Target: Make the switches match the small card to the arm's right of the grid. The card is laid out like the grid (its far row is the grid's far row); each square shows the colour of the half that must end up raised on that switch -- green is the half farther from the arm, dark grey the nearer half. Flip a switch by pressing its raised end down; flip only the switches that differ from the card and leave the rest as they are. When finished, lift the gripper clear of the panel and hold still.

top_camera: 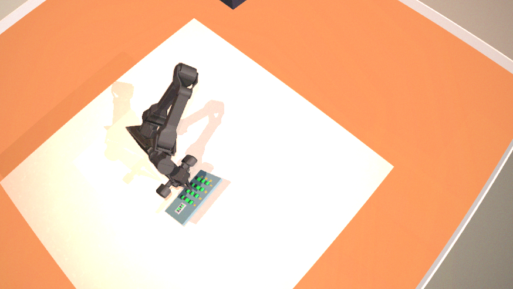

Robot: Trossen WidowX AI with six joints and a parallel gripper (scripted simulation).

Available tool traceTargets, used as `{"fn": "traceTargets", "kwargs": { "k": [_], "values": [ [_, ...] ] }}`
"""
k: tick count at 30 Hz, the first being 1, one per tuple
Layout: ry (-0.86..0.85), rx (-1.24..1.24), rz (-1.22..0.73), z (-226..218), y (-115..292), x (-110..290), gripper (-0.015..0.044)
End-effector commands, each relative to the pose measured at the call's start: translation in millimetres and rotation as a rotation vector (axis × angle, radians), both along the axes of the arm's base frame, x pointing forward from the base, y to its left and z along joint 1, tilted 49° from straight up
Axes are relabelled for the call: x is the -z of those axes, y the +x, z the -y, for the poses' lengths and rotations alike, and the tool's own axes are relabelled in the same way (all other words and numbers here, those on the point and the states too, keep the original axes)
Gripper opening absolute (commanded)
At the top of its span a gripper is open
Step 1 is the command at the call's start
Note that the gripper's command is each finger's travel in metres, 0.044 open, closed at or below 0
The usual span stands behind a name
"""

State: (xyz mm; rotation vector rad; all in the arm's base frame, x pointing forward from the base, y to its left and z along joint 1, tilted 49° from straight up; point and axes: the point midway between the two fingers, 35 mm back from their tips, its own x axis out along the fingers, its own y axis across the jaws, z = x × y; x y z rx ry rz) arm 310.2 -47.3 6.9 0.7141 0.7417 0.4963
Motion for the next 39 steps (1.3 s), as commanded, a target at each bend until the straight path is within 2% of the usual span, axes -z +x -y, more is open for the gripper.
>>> {"fn": "traceTargets", "kwargs": {
  "k": [1,39],
  "values": [
    [0.010,0.002,-0.022,-7,3,8,0.0000],
    [0.011,0.002,-0.021,-23,18,18,0.0000]
  ]
}}
